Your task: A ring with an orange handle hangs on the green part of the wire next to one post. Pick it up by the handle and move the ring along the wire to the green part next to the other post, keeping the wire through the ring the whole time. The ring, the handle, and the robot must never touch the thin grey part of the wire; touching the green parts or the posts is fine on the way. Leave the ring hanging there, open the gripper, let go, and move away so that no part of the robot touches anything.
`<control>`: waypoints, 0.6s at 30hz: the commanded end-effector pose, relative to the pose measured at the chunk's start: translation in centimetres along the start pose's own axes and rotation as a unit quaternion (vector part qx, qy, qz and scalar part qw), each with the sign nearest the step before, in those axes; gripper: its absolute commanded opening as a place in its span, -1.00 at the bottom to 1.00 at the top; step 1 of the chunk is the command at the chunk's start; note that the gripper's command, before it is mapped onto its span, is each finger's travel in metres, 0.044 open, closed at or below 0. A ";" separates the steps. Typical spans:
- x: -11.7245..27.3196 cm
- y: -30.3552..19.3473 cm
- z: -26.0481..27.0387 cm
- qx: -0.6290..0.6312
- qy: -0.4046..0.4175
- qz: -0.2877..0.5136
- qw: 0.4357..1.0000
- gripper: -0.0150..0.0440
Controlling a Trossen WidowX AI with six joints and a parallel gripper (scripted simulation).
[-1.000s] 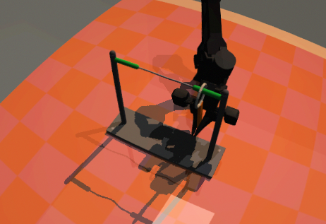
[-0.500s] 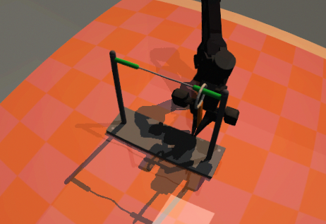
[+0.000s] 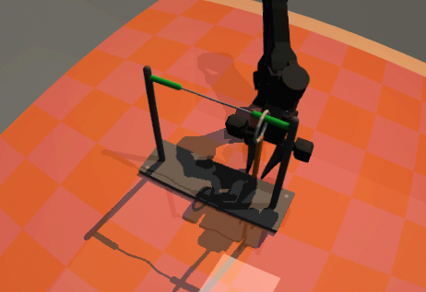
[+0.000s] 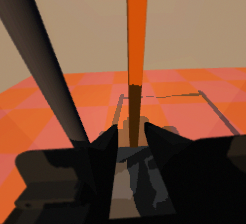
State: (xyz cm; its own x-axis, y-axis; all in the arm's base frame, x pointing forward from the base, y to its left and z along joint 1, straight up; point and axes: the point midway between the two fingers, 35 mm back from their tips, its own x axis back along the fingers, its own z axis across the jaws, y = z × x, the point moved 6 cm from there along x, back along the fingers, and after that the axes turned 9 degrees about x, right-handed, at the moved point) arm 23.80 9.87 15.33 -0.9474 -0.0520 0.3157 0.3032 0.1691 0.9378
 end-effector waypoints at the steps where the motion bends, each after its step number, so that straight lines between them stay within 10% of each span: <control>1: 0.8 0.2 0.0 -0.004 -0.002 -0.003 1.000 0.05; 18: 4.5 0.0 -0.1 -0.006 -0.004 -0.002 1.000 0.05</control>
State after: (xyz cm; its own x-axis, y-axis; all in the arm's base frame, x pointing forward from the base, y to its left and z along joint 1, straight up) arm 20.29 9.78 16.74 -0.9486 -0.0499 0.3126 0.3011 0.1621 0.9397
